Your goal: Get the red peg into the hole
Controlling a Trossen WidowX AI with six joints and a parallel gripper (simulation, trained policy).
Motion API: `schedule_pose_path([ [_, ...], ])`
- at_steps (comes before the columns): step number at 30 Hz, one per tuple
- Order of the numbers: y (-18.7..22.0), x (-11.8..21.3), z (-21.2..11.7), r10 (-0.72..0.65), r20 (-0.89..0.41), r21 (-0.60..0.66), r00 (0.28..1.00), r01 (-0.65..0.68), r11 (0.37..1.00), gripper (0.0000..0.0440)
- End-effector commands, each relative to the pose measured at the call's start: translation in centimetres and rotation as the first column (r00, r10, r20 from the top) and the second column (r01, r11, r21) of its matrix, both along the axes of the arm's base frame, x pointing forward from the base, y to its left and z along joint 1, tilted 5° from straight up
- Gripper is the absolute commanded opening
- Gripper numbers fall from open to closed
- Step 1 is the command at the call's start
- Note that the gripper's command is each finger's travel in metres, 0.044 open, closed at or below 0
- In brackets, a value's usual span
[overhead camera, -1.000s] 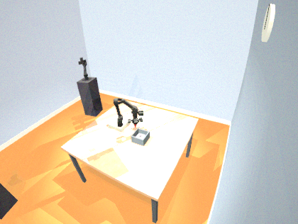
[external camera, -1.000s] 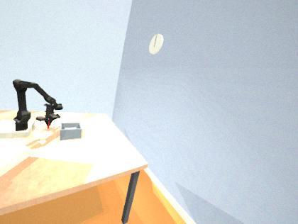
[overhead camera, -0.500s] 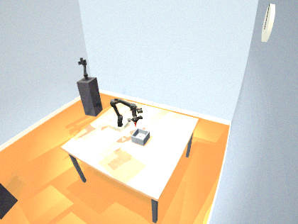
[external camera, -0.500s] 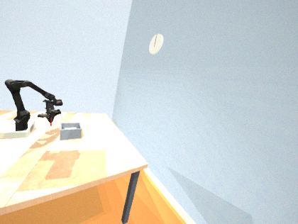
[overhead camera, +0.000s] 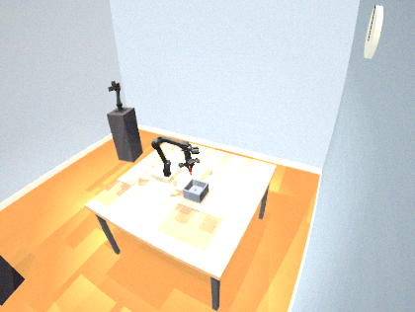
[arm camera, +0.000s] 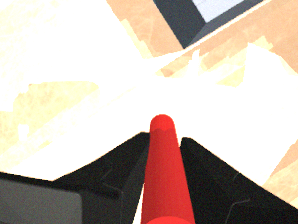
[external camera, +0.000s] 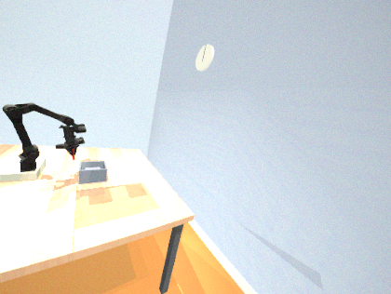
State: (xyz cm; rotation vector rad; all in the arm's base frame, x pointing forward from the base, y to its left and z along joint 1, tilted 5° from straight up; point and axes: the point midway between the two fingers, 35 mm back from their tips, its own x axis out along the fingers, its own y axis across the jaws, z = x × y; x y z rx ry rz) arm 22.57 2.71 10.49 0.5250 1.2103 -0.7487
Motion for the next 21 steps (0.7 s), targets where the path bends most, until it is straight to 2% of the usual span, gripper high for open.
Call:
schedule_pose_path([
  [1,-0.7,0.8,1.1,0.007,0.020,-0.014,1.000,-0.007,1.000,0.0000],
  [21,-7.3,4.9,3.1,-0.090,0.072,-0.022,0.993,0.092,0.996,0.0000],
])
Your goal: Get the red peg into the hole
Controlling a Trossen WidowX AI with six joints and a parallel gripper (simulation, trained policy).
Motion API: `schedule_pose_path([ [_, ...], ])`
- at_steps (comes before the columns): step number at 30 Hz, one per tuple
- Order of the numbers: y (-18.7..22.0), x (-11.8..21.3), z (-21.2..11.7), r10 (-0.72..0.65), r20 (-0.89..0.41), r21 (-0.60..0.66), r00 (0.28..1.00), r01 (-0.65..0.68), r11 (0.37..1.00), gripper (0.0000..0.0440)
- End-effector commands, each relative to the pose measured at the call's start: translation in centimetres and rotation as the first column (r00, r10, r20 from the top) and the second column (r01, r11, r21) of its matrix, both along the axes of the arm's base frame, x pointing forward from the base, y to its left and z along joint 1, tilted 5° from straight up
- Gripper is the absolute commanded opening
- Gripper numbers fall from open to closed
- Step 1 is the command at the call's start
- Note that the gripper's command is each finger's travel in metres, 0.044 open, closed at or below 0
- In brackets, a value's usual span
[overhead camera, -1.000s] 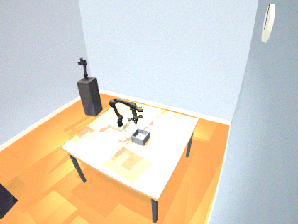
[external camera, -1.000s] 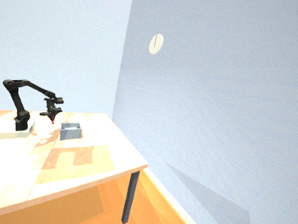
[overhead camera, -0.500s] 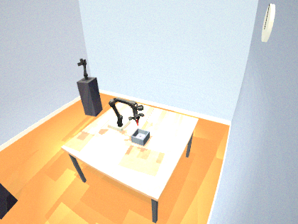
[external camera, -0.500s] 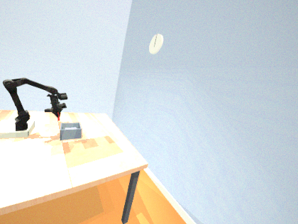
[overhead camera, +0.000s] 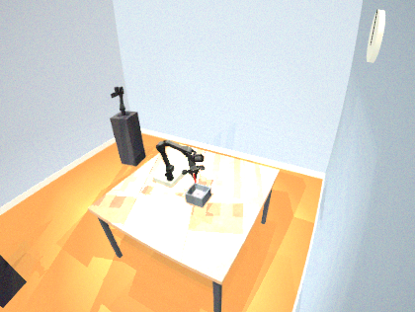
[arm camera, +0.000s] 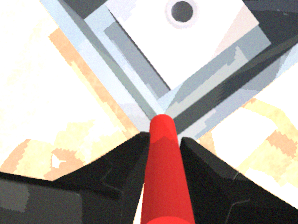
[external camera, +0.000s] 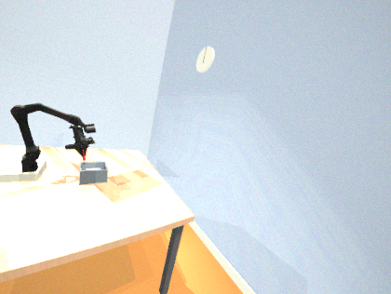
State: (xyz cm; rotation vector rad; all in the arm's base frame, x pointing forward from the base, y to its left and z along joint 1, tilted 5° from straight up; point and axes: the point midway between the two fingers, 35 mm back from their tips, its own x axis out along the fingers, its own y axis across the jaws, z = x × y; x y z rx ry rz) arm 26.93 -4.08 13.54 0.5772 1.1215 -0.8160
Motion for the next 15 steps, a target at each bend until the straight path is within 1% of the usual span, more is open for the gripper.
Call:
schedule_pose_path([
  [1,-0.9,0.7,0.0,-0.010,0.010,0.003,1.000,0.010,1.000,0.0000],
  [15,-5.4,3.2,-0.9,-0.090,0.046,0.016,0.995,0.090,0.996,0.0001],
])
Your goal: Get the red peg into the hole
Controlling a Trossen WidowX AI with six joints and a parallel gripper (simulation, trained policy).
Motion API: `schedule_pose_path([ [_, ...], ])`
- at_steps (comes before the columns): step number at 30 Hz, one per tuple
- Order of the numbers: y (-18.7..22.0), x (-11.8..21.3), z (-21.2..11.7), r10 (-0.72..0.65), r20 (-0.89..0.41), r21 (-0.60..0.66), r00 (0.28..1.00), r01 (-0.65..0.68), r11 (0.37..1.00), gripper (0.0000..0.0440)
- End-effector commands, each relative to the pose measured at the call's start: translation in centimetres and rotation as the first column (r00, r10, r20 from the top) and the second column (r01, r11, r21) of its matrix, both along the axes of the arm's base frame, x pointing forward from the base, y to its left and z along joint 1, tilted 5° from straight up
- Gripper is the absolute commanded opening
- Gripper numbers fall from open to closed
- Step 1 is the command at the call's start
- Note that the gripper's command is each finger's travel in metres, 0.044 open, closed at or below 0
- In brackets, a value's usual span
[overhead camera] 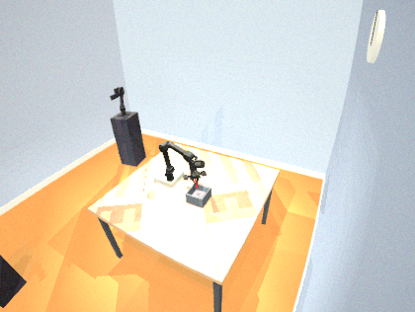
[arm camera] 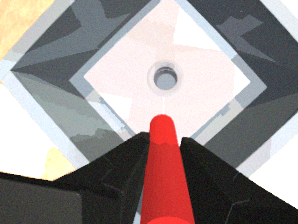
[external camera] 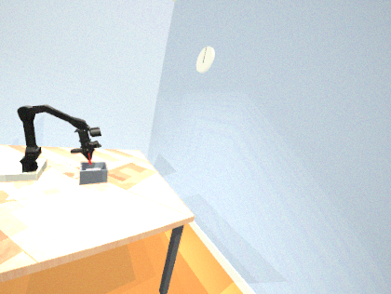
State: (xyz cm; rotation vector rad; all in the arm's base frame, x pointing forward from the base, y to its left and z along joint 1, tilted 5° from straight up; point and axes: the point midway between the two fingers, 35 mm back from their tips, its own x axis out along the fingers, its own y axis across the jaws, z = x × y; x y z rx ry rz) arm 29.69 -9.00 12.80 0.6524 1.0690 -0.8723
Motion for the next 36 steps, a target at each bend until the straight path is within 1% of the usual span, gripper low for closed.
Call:
schedule_pose_path([
  [1,-0.8,0.6,-0.2,-0.005,0.007,0.007,1.000,0.005,1.000,0.0001],
  [8,-2.1,1.5,-1.4,-0.024,0.002,0.028,1.000,0.024,0.999,0.0000],
  [14,-2.8,2.0,-3.1,-0.027,-0.021,0.046,0.999,0.028,0.999,0.0001],
  [16,-3.0,2.1,-3.8,-0.023,-0.033,0.049,0.999,0.024,0.998,0.0016],
  [20,-3.3,2.2,-4.8,-0.007,-0.056,0.052,0.998,0.010,0.999,0.0101],
  [22,-3.5,2.2,-5.2,0.006,-0.077,0.054,0.997,-0.001,0.999,0.0129],
  [28,-4.0,3.5,-5.2,0.036,-0.094,0.042,0.995,-0.032,0.999,0.0150],
  [36,-4.7,5.2,-5.0,0.079,-0.110,0.041,0.991,-0.075,0.996,0.0144],
])
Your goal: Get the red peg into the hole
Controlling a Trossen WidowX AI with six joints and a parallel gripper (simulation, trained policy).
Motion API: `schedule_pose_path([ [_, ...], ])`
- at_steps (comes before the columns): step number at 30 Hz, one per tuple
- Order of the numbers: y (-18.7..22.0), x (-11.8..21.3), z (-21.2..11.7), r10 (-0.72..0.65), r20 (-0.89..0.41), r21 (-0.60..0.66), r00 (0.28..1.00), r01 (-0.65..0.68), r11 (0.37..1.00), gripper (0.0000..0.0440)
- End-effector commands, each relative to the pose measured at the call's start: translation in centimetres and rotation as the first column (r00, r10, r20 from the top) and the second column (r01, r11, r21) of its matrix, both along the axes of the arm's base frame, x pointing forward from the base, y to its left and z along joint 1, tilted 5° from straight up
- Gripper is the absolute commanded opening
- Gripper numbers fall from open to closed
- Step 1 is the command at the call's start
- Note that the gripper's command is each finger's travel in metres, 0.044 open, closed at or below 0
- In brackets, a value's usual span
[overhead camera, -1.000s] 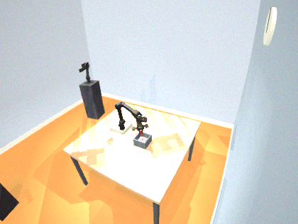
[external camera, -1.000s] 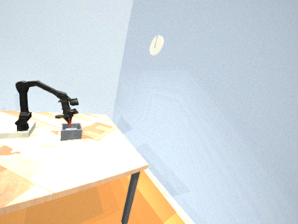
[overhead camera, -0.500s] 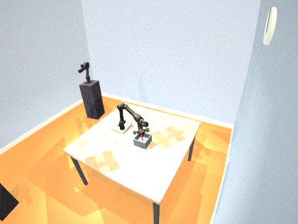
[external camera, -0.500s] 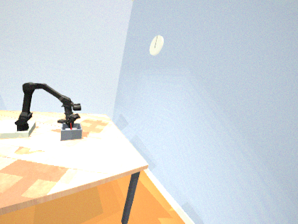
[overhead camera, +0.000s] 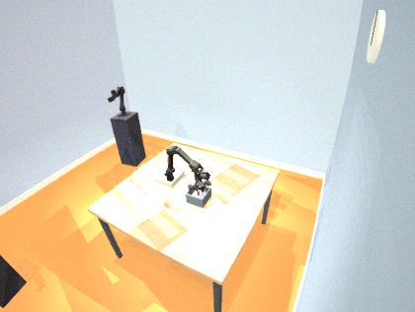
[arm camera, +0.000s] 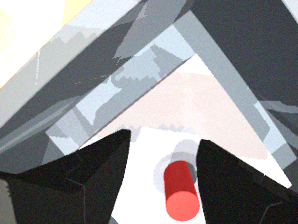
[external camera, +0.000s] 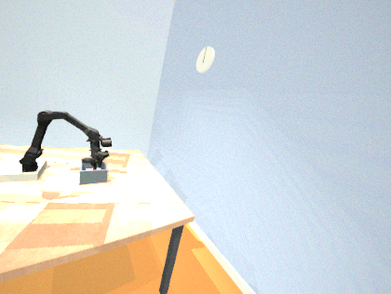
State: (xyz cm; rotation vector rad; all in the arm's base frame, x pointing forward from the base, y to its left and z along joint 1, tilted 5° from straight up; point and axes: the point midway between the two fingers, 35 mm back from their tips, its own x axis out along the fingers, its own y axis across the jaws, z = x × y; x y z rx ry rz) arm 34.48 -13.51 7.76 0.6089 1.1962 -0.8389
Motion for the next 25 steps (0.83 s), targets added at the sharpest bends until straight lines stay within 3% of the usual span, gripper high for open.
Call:
schedule_pose_path([
  [1,-0.3,0.6,0.0,0.018,-0.011,-0.002,1.000,-0.018,1.000,0.0142],
  [25,-3.3,3.3,-0.1,0.089,-0.069,0.032,0.994,-0.087,0.996,0.0089],
])
